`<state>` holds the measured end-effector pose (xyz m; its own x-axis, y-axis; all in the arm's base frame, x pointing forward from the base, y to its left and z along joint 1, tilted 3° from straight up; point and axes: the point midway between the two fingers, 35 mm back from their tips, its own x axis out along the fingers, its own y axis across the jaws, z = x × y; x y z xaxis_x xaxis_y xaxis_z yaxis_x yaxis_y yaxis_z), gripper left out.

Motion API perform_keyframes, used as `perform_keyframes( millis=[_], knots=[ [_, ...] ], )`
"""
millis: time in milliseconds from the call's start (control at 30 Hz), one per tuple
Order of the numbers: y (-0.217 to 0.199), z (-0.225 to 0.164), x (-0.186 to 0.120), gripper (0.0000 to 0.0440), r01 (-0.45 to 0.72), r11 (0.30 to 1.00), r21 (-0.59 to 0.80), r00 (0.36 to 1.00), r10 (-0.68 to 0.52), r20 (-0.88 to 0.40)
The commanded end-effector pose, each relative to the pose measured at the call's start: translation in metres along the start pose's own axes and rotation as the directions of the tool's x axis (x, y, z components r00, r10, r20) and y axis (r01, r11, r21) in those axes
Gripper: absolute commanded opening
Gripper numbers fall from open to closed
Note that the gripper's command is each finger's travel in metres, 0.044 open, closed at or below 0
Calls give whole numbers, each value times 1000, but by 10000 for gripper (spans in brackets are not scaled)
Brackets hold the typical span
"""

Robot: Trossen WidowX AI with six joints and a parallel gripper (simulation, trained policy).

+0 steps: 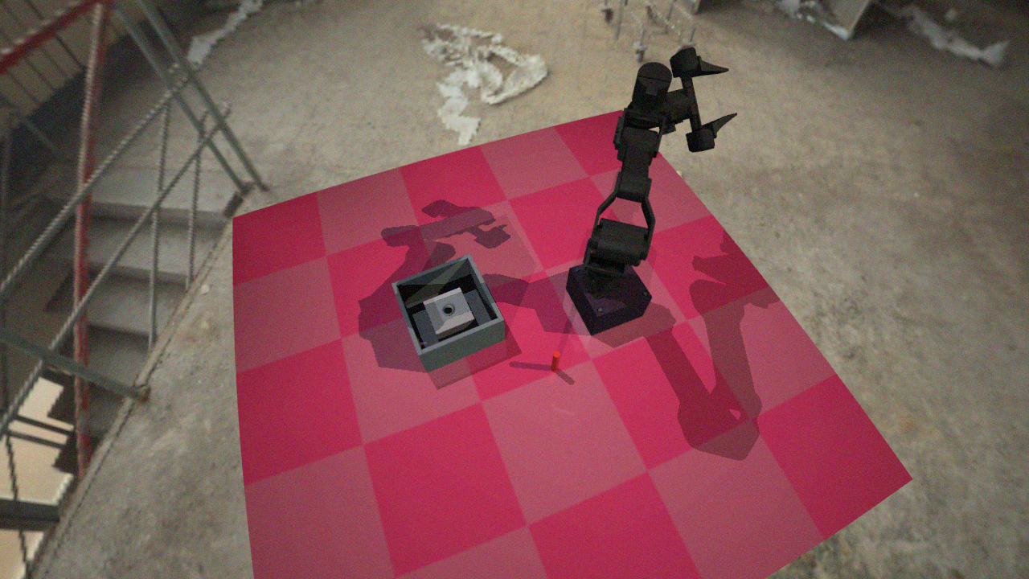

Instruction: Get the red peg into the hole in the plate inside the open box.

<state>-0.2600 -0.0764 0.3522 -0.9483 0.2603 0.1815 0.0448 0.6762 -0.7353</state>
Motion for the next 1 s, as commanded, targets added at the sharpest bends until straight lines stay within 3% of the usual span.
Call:
perform_keyframes(
  millis=[0,100,467,700,967],
  knots=[
    [-1,4,-2,413,7,1000,10,1000,-7,17],
    [-7,26,-11,435,34,999,39,994,-37,100],
    [-26,107,-66,440,43,979,200,902,-124,413],
    [-35,148,-117,440,-13,960,280,791,-162,591],
    [-40,181,-188,440,-116,939,323,620,-186,762]
  ],
)
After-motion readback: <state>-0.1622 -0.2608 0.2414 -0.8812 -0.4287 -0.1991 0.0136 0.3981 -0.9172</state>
